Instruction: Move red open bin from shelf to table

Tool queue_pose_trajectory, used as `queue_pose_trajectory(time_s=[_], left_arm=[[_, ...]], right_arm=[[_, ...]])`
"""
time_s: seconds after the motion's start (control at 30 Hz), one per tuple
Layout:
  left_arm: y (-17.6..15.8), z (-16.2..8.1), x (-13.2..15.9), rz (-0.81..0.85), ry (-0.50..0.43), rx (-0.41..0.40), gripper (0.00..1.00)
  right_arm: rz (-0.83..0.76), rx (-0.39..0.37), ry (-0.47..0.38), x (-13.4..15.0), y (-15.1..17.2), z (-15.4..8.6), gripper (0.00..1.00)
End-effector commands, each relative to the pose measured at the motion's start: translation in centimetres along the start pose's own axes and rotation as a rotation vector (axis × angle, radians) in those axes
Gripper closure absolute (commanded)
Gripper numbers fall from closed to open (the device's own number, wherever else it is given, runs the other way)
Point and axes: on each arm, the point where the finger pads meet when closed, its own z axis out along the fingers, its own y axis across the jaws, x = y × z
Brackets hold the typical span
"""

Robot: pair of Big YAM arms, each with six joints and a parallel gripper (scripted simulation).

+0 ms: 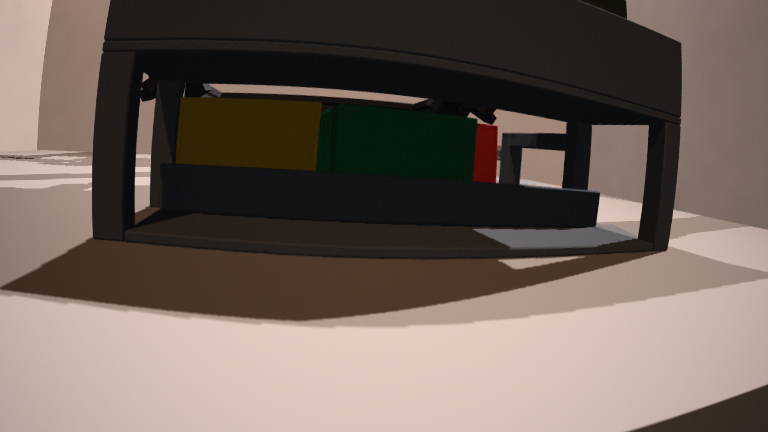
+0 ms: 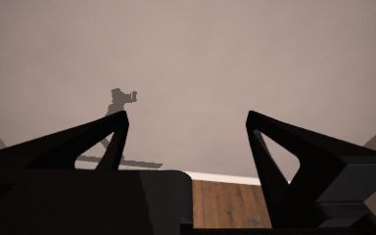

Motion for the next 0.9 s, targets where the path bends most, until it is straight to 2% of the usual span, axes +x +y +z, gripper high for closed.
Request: queue_pose_trajectory(time_s=[0.0,0.87], left_arm=[[0.78,0.69,0.35,-0.01,-0.001,-0.003,0.57],[0.64,1.22,0.49,-0.009,0.0,-0.003,0.57]], right_arm=[[0.0,0.011,-0.048,-1.72,-0.44,-0.85,0.0],[0.0,0.011,-0.048,-1.72,-0.44,-0.85,0.0]])
